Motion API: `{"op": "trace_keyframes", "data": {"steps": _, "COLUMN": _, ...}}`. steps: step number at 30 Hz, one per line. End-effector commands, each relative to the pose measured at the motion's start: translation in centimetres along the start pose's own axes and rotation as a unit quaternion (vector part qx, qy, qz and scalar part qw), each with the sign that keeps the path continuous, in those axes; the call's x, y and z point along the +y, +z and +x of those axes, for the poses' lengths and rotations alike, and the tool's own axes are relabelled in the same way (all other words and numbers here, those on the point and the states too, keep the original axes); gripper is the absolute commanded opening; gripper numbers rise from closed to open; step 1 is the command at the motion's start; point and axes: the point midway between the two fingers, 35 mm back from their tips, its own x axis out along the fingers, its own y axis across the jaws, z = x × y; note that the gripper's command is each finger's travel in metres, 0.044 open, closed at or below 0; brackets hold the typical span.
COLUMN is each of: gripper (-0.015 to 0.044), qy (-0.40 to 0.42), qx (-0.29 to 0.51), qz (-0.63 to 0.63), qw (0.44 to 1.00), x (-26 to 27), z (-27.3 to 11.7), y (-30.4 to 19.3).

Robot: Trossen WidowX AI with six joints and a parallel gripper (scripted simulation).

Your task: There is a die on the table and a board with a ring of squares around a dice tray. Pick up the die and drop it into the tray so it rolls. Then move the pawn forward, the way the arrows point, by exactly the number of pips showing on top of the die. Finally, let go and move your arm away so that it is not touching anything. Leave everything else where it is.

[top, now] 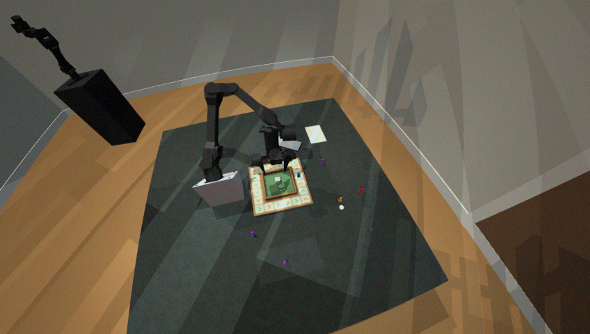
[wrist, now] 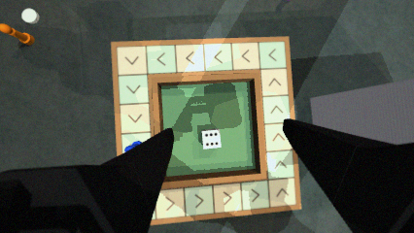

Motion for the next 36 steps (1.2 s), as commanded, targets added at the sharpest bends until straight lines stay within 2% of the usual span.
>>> {"op": "trace_keyframes", "data": {"steps": 1, "gripper": 0.0440, "qy": 0.034, "qx": 0.181, "qz": 0.001, "qw": 0.983, "x": 0.4, "z": 1.6, "y": 0.2}}
{"op": "trace_keyframes", "data": {"steps": 3, "gripper": 0.0440, "qy": 0.046, "qx": 0.210, "qz": 0.002, "qw": 0.977, "x": 0.6, "z": 1.7, "y": 0.2}}
{"op": "trace_keyframes", "data": {"steps": 6, "gripper": 0.0440, "qy": 0.046, "qx": 0.210, "qz": 0.002, "qw": 0.977, "x": 0.6, "z": 1.7, "y": 0.2}}
{"op": "trace_keyframes", "data": {"steps": 7, "gripper": 0.0440, "qy": 0.029, "qx": 0.176, "qz": 0.006, "qw": 0.984, "x": 0.3, "z": 1.7, "y": 0.3}}
{"op": "trace_keyframes", "data": {"steps": 8, "gripper": 0.0440, "qy": 0.029, "qx": 0.176, "qz": 0.006, "qw": 0.984, "x": 0.3, "z": 1.7, "y": 0.3}}
{"op": "trace_keyframes", "data": {"steps": 10, "gripper": 0.0387, "qy": 0.037, "qx": 0.176, "qz": -0.030, "qw": 0.983, "x": 0.9, "z": 1.7, "y": 0.3}}
{"op": "trace_keyframes", "data": {"steps": 13, "gripper": 0.0309, "qy": 0.070, "qx": 0.173, "qz": -0.183, "qw": 0.965, "x": 3.6, "z": 1.7, "y": 0.0}}
{"op": "trace_keyframes", "data": {"steps": 17, "gripper": 0.0204, "qy": 0.117, "qx": 0.160, "qz": -0.393, "qw": 0.898, "x": 7.2, "z": 1.9, "y": -0.8}}
{"op": "trace_keyframes", "data": {"steps": 21, "gripper": 0.0200, "qy": 0.160, "qx": 0.137, "qz": -0.582, "qw": 0.786, "x": 10.7, "z": 2.3, "y": -1.8}}
{"op": "trace_keyframes", "data": {"steps": 23, "gripper": 0.0200, "qy": 0.174, "qx": 0.128, "qz": -0.637, "qw": 0.740, "x": 11.7, "z": 2.5, "y": -2.2}}
{"op": "trace_keyframes", "data": {"steps": 36, "gripper": 0.0200, "qy": 0.175, "qx": 0.126, "qz": -0.643, "qw": 0.734, "x": 11.9, "z": 2.5, "y": -2.3}}
